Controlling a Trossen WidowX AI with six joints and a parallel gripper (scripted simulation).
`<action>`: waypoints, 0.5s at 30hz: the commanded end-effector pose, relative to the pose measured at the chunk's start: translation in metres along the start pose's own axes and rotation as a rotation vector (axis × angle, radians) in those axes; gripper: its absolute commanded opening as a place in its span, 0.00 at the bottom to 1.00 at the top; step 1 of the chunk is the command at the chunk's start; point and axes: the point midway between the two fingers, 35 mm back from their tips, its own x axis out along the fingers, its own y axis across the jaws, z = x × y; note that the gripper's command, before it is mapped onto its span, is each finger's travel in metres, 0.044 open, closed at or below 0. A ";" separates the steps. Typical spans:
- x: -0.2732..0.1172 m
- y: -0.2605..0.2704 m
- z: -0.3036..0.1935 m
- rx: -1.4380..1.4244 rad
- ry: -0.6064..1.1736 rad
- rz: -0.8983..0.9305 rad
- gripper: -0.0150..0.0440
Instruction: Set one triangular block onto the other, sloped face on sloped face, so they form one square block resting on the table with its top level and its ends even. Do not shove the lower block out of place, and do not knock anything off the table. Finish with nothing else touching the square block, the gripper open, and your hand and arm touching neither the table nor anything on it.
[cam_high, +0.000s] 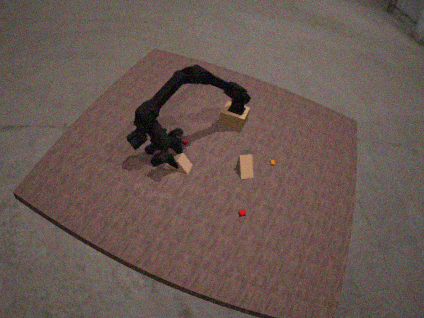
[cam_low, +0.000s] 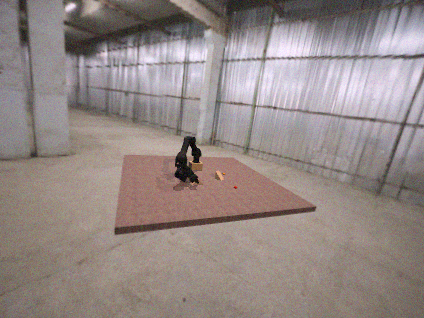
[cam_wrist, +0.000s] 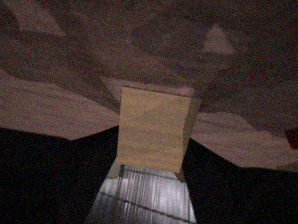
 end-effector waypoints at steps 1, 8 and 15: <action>0.000 0.000 0.000 0.000 0.000 0.000 0.60; -0.001 0.000 0.000 0.000 0.000 0.000 0.39; -0.022 0.002 -0.020 0.002 -0.006 0.011 0.25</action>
